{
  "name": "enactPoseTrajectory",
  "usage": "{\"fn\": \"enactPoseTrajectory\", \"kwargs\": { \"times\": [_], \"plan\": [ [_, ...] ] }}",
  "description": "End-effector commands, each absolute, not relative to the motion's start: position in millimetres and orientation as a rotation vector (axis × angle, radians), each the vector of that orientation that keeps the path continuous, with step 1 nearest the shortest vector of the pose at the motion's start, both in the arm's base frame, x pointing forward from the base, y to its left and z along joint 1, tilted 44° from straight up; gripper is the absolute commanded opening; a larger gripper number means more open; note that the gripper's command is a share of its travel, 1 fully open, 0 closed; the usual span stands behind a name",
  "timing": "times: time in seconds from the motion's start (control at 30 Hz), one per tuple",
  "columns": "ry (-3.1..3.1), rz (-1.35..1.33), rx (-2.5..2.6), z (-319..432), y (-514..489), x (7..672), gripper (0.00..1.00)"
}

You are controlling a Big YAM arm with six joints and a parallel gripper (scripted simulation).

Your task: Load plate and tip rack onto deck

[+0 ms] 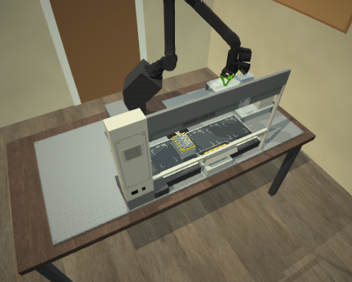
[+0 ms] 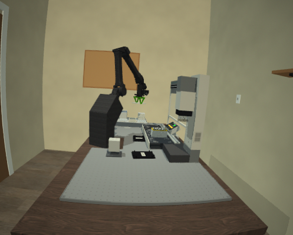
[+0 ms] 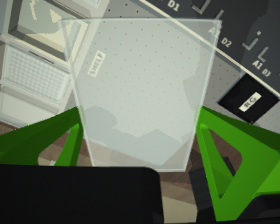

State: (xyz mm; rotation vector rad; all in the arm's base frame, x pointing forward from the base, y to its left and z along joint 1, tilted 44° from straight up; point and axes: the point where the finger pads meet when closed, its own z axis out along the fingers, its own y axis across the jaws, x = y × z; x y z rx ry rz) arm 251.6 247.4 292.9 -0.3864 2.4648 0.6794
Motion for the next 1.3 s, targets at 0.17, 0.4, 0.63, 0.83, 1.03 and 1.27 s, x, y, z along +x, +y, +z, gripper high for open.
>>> {"fn": "enactPoseTrajectory", "kwargs": {
  "times": [0.17,0.4,0.63,0.83,1.03,1.27],
  "plan": [
    [2.476,0.792,-0.144,313.6,250.8,253.3,0.0],
    [2.499,0.833,-0.02,313.5,250.8,253.4,0.0],
    [2.523,0.885,0.145,313.3,250.8,253.3,0.0],
    [2.527,0.874,0.139,312.6,249.0,254.0,0.0],
    [2.527,0.874,0.139,312.6,249.0,254.0,0.0],
    [2.52,0.867,0.136,286.9,220.7,251.9,0.0]
  ]
}}
